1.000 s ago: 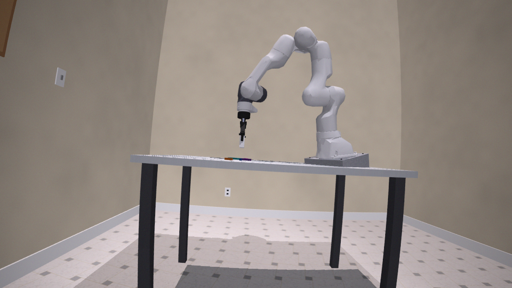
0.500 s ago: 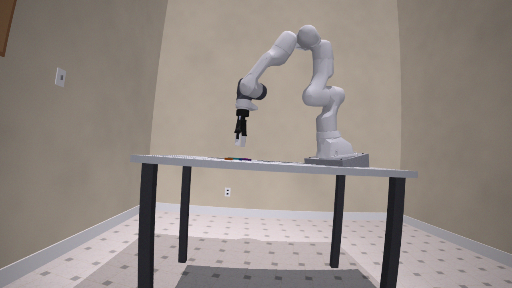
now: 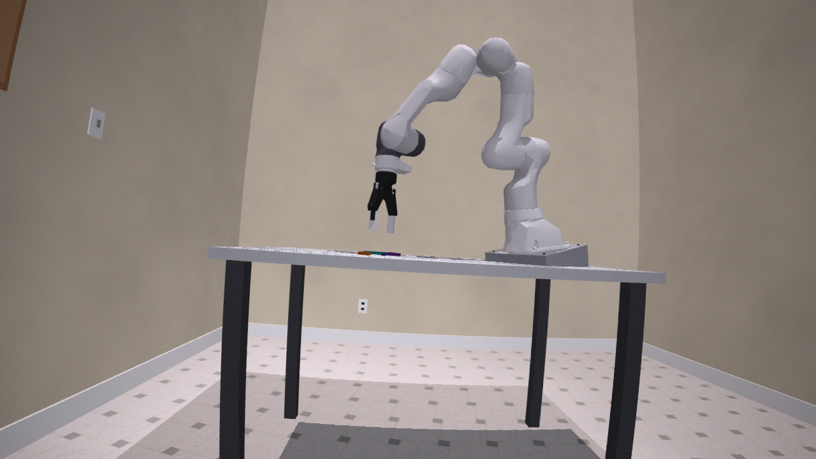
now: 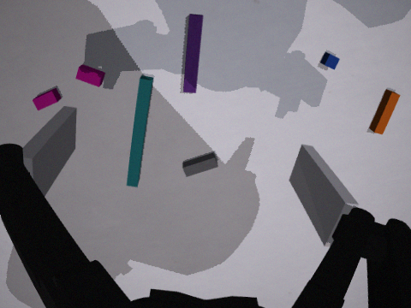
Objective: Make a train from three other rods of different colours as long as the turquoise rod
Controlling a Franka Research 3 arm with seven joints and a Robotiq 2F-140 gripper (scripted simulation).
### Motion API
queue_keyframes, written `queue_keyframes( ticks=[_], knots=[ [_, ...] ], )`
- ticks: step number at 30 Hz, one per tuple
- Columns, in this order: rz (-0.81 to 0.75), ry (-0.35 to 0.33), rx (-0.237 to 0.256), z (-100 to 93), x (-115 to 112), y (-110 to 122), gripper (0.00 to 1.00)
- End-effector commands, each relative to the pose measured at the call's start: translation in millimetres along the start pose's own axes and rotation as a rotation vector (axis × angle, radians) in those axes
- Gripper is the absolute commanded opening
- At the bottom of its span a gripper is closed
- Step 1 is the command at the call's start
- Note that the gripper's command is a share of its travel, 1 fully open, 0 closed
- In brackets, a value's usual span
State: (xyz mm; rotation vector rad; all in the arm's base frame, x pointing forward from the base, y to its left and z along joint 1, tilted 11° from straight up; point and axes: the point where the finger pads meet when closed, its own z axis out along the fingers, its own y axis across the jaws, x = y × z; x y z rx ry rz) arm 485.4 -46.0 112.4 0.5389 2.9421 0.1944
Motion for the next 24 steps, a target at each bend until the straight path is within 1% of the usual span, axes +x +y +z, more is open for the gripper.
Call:
queue_keyframes(
  ticks=[1, 3, 4, 18, 20, 21, 24],
  knots=[
    [0.166, 0.016, 0.011, 0.2, 4.8, 6.2, 1.00],
    [0.166, 0.016, 0.011, 0.2, 4.8, 6.2, 1.00],
    [0.205, 0.016, 0.011, 0.0, 6.5, 10.9, 1.00],
    [0.419, 0.015, 0.013, -0.2, 17.1, 36.4, 1.00],
    [0.419, 0.015, 0.013, -0.2, 17.1, 36.4, 1.00],
    [0.460, 0.014, 0.013, -0.1, 19.2, 41.2, 1.00],
    [0.509, 0.014, 0.013, 0.2, 21.9, 46.9, 1.00]
  ],
)
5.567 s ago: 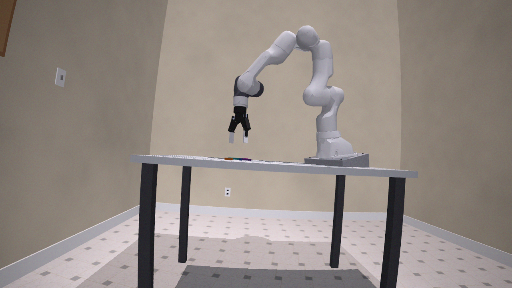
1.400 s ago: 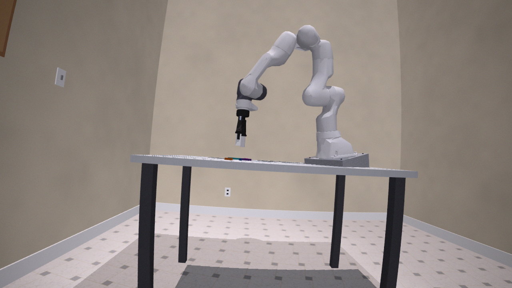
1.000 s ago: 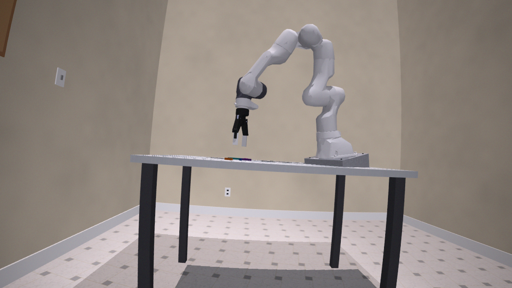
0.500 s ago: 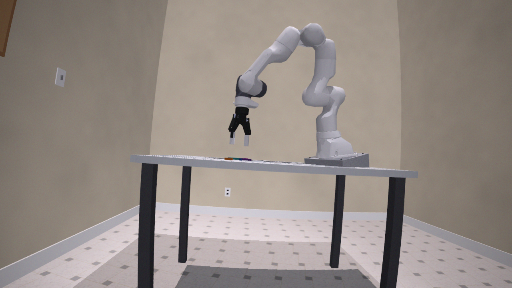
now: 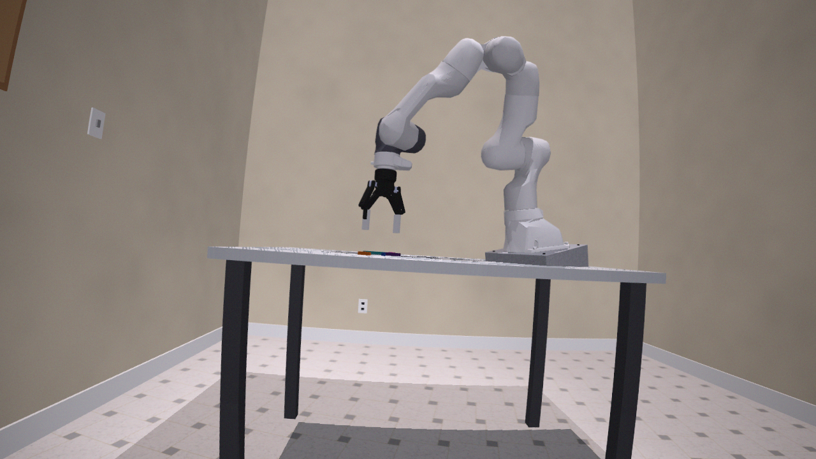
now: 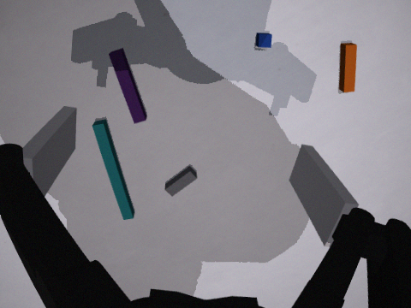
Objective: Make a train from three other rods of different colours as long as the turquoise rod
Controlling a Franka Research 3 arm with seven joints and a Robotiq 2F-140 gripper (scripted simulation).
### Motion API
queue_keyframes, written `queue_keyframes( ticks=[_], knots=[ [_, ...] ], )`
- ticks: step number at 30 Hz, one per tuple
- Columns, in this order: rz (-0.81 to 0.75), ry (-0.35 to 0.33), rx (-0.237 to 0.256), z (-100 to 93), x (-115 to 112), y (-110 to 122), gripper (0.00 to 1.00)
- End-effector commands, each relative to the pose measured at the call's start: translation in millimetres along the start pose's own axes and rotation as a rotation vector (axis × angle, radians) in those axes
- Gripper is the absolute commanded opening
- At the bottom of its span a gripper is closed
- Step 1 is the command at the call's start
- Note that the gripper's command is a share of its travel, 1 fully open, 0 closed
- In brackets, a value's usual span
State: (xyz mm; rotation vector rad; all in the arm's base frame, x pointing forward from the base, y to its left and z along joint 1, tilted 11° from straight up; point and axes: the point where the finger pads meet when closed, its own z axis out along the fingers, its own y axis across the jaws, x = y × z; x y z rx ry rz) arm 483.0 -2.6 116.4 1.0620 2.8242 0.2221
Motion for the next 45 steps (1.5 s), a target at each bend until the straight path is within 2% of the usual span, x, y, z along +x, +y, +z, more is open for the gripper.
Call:
queue_keyframes(
  ticks=[1, 42, 45],
  knots=[
    [0.167, 0.011, 0.009, 0.2, 8.1, 6.2, 1.00],
    [0.792, 0.013, 0.004, 10.0, 70.3, 56.9, 1.00],
    [0.798, 0.013, 0.004, 10.2, 71.0, 57.3, 1.00]
  ],
)
